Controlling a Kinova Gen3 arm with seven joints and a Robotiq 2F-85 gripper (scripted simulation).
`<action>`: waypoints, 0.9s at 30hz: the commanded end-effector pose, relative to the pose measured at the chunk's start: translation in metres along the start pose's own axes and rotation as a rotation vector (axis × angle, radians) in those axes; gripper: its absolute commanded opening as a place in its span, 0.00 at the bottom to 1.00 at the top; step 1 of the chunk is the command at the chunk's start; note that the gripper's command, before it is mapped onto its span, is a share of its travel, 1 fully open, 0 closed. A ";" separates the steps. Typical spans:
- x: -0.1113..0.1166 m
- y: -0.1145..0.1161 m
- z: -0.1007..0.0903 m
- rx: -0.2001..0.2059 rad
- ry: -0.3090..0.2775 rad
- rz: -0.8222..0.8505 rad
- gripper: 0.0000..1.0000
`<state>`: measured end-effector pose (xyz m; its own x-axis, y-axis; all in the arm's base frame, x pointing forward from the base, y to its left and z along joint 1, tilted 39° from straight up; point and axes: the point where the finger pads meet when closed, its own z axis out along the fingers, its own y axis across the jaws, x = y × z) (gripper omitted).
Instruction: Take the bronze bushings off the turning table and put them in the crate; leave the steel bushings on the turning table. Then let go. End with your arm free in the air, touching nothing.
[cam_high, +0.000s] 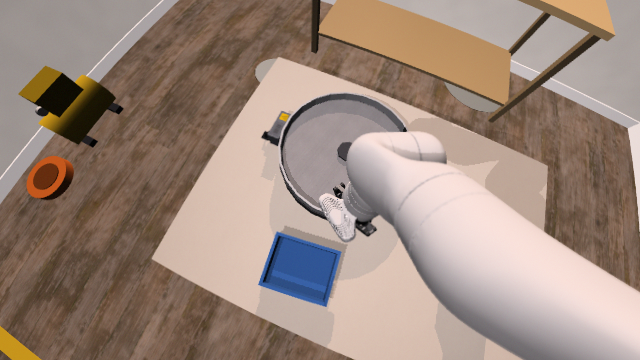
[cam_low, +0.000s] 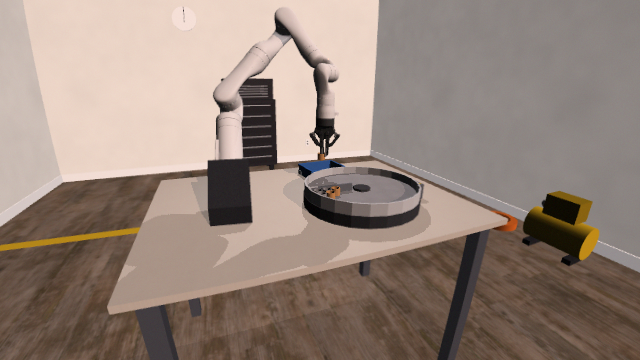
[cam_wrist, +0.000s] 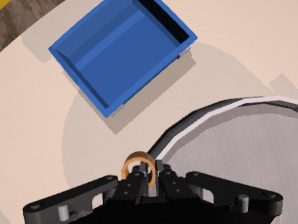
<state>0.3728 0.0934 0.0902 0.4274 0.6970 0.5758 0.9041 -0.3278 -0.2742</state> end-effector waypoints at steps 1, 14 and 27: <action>0.017 -0.006 -0.002 -0.007 -0.005 -0.042 0.00; 0.048 -0.020 -0.002 -0.006 -0.005 -0.041 0.00; 0.069 -0.030 -0.002 -0.006 -0.005 -0.041 0.00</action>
<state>0.3752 0.1507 0.1388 0.3907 0.7130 0.5822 0.9205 -0.3019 -0.2479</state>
